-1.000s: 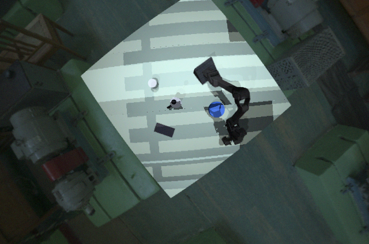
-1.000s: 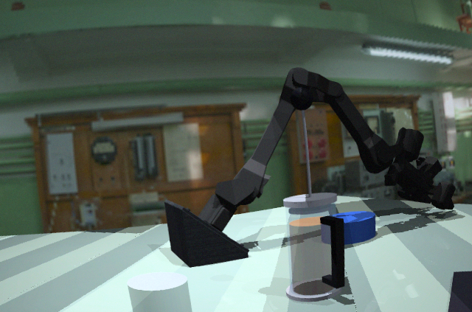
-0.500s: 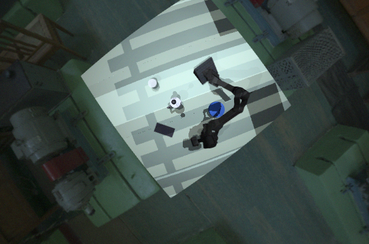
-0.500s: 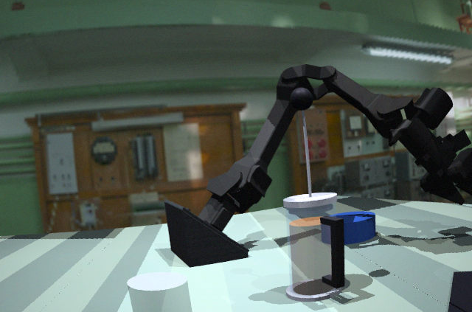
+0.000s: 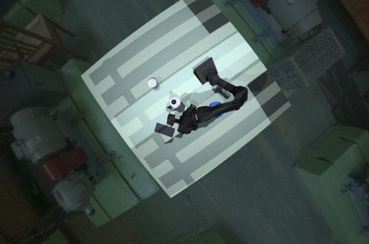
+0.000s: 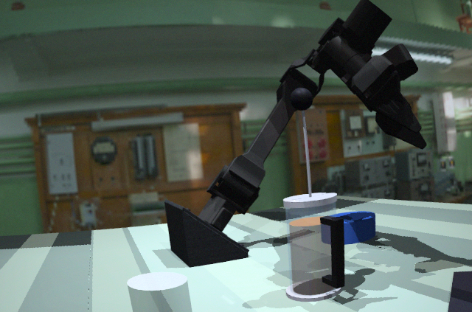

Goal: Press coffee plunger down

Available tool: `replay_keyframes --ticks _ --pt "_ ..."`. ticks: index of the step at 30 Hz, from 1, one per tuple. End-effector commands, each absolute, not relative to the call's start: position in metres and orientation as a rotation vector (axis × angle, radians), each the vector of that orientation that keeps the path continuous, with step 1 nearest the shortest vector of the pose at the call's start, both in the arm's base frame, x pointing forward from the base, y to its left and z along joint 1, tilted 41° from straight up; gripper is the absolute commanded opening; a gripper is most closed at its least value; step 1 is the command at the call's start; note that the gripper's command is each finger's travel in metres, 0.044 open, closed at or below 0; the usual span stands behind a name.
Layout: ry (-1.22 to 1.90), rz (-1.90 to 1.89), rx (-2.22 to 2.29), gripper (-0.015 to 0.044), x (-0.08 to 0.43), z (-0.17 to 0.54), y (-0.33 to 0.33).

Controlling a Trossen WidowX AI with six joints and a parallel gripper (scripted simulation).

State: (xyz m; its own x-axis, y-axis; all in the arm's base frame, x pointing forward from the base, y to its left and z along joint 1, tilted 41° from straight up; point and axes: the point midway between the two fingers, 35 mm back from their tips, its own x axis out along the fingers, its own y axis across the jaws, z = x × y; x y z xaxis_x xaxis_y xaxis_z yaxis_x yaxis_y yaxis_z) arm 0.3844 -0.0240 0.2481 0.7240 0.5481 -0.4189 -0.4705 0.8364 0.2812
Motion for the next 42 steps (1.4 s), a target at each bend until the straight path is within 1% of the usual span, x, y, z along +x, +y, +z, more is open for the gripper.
replay_keyframes --ticks 1,8,15,21,29,42 --pt "0.521 0.474 0.24 0.044 0.366 0.247 -0.075" --pt "0.515 0.309 0.451 0.044 0.307 0.245 -0.156" --pt "0.413 0.155 0.681 0.044 0.241 0.255 -0.207" --pt "0.402 0.171 0.679 0.044 0.241 0.249 -0.204" --pt "0.401 0.168 0.68 0.044 0.246 0.209 -0.171" --pt "0.406 0.171 0.677 0.044 0.258 0.204 -0.167"
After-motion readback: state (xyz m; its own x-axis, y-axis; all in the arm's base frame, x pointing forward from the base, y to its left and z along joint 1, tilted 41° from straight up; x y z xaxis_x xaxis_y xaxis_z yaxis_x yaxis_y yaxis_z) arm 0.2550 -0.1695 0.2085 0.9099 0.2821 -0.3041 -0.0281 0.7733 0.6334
